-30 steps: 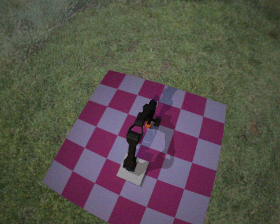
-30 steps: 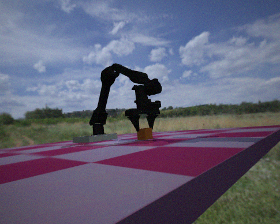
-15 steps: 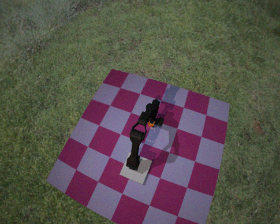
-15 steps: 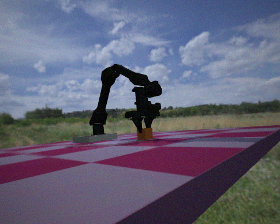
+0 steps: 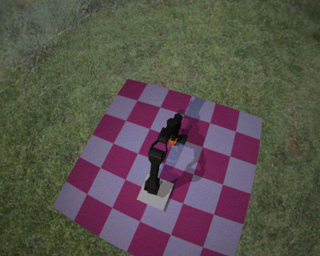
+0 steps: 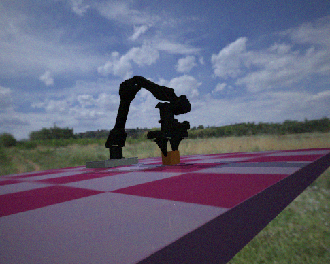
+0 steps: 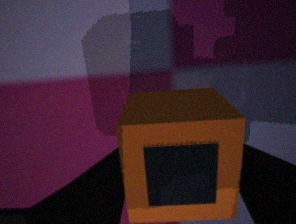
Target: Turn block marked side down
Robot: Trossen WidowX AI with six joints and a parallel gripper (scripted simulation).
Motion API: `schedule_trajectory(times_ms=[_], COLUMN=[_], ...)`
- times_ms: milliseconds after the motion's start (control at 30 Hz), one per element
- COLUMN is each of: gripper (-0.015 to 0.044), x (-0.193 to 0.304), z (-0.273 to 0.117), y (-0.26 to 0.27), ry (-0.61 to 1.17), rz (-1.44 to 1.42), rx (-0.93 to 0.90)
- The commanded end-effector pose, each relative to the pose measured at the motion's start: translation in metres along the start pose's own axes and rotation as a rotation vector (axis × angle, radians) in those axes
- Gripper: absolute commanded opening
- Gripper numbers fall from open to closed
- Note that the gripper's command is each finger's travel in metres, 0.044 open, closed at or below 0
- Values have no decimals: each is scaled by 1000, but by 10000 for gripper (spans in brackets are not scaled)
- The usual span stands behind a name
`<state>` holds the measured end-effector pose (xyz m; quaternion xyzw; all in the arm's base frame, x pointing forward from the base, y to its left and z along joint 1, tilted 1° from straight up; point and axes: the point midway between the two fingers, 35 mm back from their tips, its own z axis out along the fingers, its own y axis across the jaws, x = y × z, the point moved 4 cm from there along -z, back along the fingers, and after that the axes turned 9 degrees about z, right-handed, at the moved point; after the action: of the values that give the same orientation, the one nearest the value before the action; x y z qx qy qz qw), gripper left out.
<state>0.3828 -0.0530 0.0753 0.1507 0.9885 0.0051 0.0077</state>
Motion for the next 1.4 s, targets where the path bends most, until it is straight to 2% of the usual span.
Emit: schedule_trajectory(times_ms=[0,100,200,467,1367], gripper=[77,0,0,0,0], x=[0,-1,0,0,15], z=[1,-13,-28,-28,-17], y=[0,0,0,0,-3], ry=[1,1,1,-8,-375], rz=[-5,-5,-5,-4,8], rx=[1,1,1,0,-58])
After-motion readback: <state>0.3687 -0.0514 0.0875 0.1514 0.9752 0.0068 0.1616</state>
